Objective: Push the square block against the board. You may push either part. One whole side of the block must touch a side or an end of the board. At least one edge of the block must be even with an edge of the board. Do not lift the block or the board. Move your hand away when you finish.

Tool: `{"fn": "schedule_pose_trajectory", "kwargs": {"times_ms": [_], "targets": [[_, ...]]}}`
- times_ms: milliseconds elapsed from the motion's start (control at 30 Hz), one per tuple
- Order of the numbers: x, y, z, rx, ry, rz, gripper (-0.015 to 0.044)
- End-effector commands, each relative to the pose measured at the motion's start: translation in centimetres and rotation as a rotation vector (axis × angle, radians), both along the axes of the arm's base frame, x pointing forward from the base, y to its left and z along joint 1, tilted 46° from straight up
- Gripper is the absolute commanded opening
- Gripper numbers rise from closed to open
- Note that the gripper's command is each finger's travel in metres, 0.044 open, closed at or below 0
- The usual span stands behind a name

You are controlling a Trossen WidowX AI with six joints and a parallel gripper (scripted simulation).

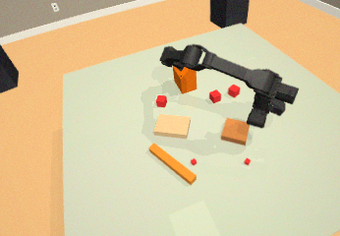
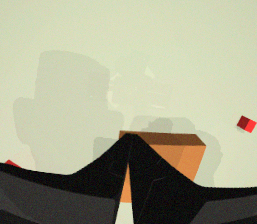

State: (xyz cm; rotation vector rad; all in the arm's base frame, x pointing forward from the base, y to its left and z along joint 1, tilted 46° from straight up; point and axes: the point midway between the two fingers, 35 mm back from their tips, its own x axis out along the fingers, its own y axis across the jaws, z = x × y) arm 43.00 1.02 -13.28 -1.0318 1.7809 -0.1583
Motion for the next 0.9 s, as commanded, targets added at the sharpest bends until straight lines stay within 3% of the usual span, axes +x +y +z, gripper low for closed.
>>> {"fn": "schedule_pose_trajectory", "kwargs": {"times_ms": [0,133,867], "targets": [[0.0,-1.1,-1.0,-0.003,0.022,0.017,0.0],[-0.2,-4.2,-4.0,-0.001,0.061,0.055,0.0],[-1.7,-5.1,-2.9,-0.001,0.062,0.055,0.0]]}}
